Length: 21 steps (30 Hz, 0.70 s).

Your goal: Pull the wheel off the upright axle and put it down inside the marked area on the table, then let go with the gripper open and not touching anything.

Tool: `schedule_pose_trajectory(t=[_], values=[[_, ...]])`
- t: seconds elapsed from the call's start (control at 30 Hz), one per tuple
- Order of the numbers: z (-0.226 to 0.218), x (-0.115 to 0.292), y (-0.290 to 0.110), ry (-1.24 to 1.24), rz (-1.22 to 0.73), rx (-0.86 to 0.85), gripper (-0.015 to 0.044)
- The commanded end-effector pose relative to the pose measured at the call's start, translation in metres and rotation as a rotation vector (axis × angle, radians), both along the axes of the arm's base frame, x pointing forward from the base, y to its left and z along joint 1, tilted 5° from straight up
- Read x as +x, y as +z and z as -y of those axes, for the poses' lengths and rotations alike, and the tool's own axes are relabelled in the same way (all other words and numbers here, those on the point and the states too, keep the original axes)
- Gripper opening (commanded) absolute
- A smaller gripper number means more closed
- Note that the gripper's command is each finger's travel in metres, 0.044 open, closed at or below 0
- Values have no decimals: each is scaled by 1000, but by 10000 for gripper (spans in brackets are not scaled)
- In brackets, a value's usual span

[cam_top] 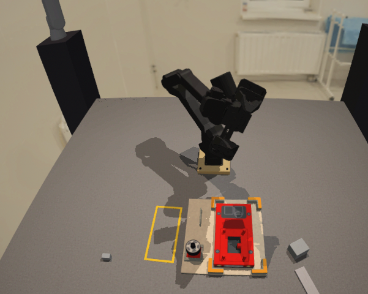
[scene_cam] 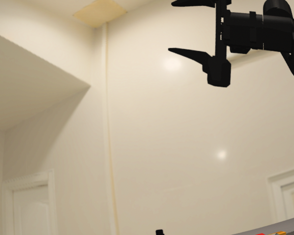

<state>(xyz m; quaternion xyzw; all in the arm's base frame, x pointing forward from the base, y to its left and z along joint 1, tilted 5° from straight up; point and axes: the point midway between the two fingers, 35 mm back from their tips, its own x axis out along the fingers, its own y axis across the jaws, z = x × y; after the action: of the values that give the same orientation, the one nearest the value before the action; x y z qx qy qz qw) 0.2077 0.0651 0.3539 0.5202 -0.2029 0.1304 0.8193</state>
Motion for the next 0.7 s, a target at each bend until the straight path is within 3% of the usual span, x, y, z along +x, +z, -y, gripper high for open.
schedule_pose_trajectory(t=[0.0,0.1,0.33,0.67], values=[[0,1,0,-2,-3,-5,374],[-5,15,-1,-28,-58,-84,300],[-15,82,-23,-118,-357,-440,300],[13,157,-99,-44,-956,-977,300]])
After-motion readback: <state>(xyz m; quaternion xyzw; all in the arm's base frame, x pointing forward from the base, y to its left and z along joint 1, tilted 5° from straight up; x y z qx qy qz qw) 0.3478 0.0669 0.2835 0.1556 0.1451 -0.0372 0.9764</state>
